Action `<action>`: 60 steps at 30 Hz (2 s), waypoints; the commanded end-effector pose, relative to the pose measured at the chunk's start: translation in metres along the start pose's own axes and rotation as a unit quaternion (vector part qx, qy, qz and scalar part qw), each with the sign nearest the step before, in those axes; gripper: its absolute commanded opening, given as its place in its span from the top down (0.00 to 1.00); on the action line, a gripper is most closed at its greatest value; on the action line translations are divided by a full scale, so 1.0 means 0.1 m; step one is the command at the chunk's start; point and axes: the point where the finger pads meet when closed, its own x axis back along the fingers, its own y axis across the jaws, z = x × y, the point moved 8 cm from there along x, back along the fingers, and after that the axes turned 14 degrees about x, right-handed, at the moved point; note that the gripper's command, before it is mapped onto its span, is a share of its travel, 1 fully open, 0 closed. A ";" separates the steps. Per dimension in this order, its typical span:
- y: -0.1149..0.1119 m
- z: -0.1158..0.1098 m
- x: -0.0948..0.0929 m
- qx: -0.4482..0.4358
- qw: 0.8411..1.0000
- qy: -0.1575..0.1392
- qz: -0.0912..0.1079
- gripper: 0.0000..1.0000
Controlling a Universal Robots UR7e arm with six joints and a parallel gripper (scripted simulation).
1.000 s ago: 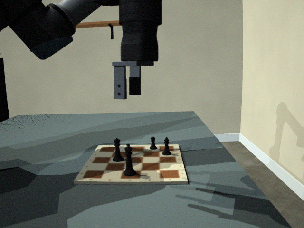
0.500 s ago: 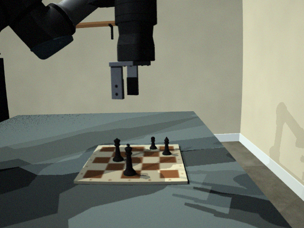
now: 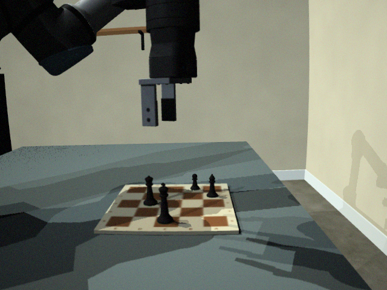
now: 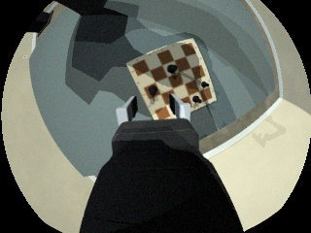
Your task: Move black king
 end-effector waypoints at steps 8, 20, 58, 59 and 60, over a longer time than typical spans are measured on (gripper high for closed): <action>-0.01 0.01 -0.02 0.049 0.999 0.000 0.000 0.00; -0.03 0.05 -0.10 0.249 0.969 0.000 0.001 0.00; 0.00 -0.01 -0.32 0.703 0.711 0.000 0.001 0.00; 0.00 -0.01 -0.32 0.704 0.710 0.000 0.001 0.00; 0.00 -0.01 -0.32 0.705 0.709 0.000 0.001 0.00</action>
